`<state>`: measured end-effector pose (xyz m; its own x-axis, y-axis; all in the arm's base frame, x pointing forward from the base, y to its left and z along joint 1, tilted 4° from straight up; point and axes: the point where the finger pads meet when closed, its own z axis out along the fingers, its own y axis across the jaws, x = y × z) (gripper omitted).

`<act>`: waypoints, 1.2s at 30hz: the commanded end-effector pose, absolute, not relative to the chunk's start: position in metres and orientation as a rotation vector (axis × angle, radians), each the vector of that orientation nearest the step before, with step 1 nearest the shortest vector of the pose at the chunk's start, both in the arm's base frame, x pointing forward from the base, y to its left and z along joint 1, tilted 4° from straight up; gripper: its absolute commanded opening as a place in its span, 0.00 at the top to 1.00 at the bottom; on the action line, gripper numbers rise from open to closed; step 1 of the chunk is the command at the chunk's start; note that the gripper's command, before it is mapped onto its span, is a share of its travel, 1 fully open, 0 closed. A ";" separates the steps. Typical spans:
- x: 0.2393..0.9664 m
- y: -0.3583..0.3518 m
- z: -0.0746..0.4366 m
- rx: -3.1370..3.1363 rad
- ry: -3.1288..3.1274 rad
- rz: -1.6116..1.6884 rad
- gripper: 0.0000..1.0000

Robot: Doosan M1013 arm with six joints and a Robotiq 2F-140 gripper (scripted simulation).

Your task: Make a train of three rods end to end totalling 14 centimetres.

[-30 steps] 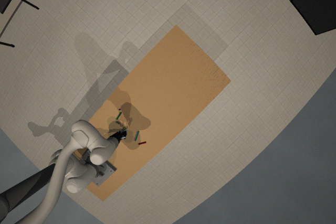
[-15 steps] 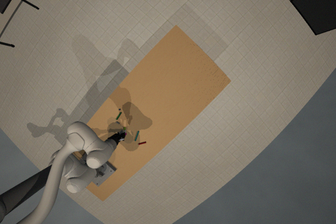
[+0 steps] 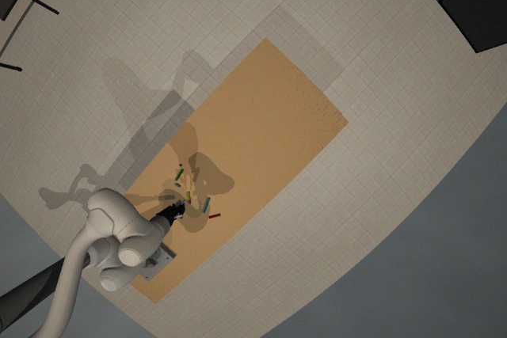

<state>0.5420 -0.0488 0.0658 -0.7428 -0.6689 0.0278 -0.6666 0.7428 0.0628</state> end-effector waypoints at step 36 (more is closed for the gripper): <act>0.546 -0.122 0.057 0.322 -3.066 -0.053 0.00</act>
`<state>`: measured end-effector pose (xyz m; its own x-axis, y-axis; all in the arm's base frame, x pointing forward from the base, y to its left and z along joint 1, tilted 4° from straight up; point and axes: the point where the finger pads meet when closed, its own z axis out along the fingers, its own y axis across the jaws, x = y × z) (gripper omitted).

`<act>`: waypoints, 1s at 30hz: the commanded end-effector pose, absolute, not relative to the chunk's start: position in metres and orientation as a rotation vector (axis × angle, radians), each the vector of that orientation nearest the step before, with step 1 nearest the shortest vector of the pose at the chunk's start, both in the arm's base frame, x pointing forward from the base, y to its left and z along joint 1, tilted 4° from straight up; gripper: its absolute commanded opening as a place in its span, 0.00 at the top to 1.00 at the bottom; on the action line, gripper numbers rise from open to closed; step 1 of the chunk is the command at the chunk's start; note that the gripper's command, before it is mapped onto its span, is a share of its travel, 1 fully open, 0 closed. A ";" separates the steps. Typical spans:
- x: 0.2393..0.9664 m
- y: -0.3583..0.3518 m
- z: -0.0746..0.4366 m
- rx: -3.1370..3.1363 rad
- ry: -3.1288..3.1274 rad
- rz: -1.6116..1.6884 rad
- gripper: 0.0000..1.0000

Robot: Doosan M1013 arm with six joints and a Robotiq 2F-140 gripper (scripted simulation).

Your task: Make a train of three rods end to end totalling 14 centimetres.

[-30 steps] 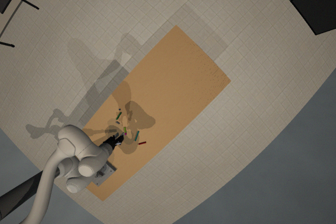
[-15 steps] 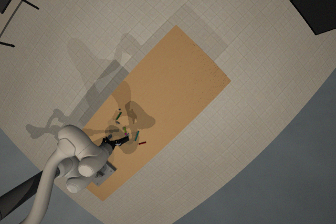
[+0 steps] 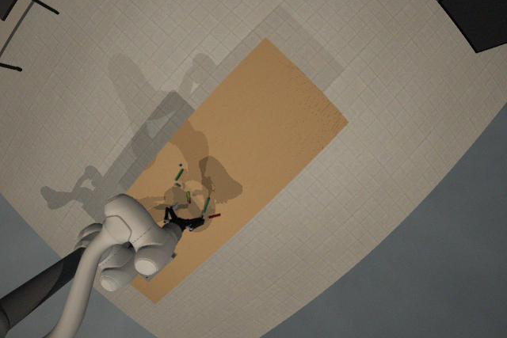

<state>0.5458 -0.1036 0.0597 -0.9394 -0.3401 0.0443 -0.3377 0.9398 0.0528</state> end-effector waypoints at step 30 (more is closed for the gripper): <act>0.532 -0.244 0.040 -0.956 -2.921 -0.012 0.85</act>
